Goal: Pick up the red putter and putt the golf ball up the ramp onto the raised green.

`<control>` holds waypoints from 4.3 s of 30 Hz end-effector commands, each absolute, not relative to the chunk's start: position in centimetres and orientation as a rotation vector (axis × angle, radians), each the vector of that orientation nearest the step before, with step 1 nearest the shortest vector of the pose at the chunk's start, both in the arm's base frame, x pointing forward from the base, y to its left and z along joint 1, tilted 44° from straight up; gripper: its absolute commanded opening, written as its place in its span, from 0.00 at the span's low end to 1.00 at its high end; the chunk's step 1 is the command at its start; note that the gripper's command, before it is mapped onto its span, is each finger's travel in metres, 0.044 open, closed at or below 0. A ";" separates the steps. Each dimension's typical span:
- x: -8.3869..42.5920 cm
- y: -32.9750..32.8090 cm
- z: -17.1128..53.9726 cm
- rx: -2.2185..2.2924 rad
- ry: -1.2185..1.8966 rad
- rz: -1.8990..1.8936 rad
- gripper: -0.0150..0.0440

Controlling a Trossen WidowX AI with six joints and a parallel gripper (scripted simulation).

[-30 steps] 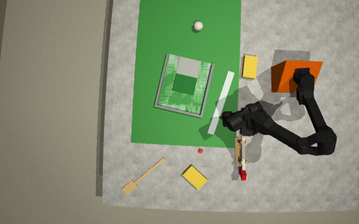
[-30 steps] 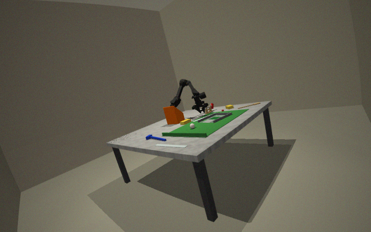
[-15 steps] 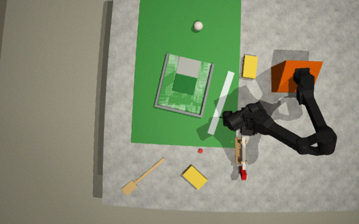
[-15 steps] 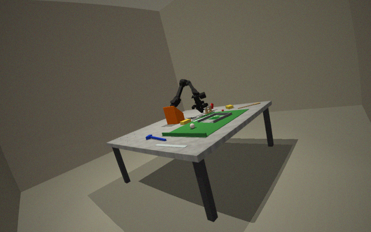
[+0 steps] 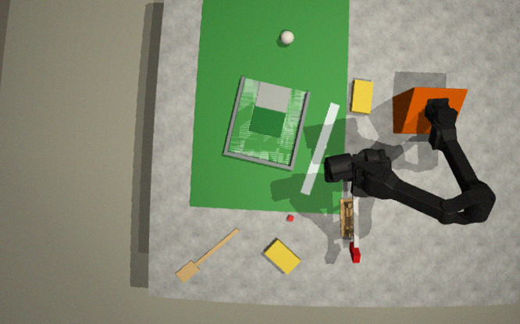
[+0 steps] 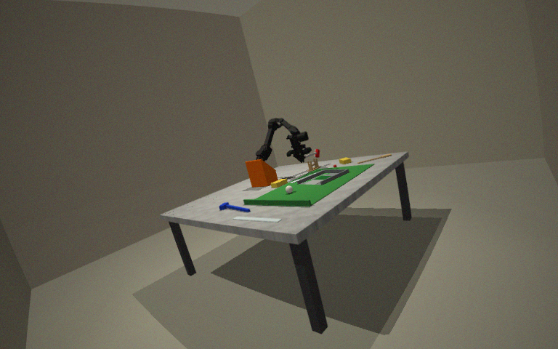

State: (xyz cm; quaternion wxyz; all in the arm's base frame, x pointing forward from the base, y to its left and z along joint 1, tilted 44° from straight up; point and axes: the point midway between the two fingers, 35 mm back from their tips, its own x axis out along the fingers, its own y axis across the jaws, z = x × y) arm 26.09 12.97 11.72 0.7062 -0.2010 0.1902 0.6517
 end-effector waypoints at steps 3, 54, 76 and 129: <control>25.8 11.3 14.1 -0.440 0.399 1.445 0.25; 28.8 -12.6 -2.4 0.297 1.222 0.729 0.25; 20.7 -20.9 -12.4 0.732 1.456 0.396 0.25; 19.1 -17.5 -19.3 0.831 1.507 0.336 0.25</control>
